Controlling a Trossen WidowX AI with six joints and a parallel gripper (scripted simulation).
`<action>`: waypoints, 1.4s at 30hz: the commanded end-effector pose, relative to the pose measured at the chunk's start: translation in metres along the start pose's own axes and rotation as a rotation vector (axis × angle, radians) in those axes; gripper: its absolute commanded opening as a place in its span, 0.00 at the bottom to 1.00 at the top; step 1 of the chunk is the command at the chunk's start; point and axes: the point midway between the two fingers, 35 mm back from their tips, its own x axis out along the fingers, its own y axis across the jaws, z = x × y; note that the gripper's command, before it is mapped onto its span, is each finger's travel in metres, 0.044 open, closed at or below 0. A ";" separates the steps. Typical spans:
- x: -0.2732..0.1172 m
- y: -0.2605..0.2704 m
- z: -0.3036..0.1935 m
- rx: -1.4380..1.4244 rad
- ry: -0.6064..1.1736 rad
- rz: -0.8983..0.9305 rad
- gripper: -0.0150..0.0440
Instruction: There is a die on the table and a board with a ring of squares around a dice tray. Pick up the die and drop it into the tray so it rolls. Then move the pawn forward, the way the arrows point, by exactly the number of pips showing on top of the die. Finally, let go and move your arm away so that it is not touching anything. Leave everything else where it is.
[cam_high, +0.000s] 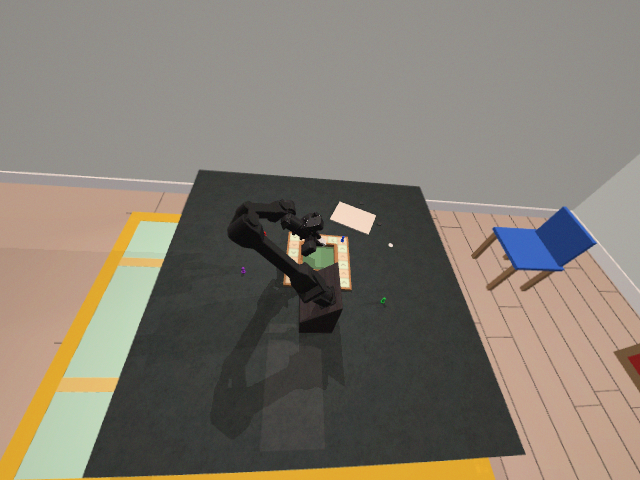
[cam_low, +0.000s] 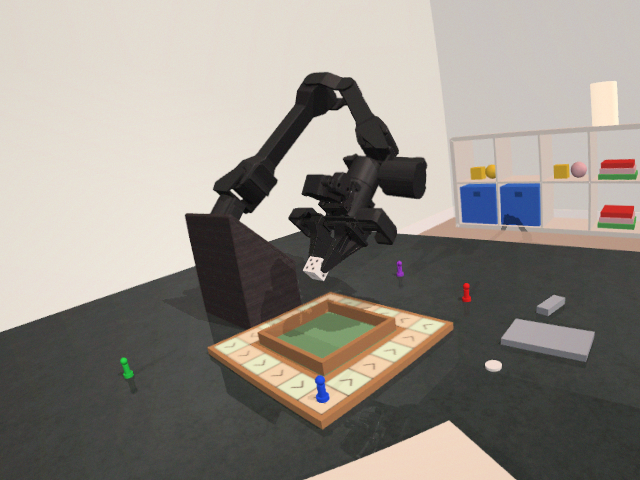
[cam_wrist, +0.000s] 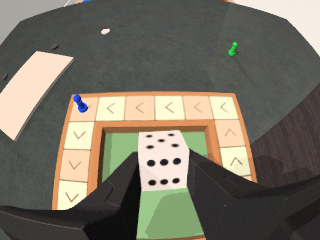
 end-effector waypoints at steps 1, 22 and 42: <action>0.000 0.001 0.000 0.000 0.001 0.003 0.30; 0.011 -0.005 0.015 -0.036 0.414 -0.094 1.00; 0.057 0.050 0.034 -0.727 0.762 0.276 0.59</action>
